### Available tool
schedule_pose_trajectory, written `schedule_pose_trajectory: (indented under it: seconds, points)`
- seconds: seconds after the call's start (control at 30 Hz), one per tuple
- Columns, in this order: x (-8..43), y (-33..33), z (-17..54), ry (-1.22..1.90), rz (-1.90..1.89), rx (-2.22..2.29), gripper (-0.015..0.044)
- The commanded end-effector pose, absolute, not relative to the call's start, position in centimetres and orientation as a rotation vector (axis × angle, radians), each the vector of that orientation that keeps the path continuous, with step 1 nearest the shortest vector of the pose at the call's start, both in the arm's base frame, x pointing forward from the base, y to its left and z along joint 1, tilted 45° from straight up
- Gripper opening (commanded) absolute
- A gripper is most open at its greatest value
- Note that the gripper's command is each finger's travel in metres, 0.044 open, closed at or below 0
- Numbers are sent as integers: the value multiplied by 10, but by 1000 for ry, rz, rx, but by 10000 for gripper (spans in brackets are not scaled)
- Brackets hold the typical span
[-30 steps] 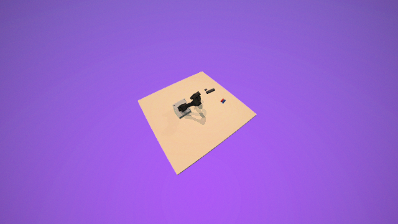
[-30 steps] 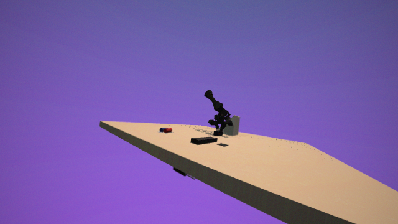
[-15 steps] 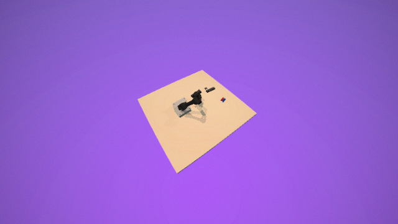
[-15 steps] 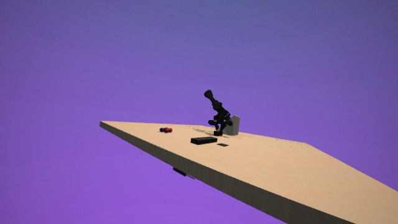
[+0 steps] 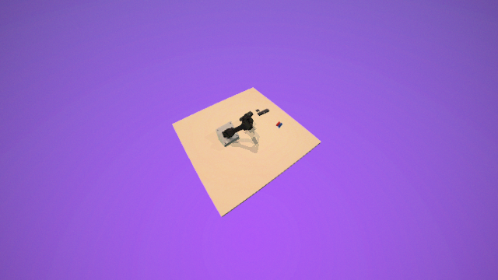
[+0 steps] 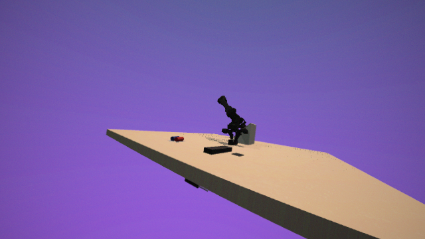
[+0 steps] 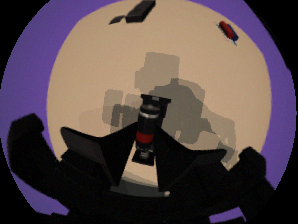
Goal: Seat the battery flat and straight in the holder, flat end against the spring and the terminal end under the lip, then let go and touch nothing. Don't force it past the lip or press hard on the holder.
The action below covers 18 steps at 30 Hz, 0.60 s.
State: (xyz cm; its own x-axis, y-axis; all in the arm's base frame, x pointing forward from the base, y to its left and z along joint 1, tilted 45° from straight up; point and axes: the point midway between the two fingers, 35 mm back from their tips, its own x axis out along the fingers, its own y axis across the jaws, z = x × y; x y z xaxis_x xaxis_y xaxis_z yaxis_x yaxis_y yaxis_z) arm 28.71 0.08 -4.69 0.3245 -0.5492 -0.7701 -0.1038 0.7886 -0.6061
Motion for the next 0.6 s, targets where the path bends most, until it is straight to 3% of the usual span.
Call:
schedule_pose_trajectory:
  seconds: [0.0, 0.57]
  points:
    - [282, -1, -52, 1268, -323, -628, 79]
    - [283, -4, -51, 1360, -362, -608, 79]
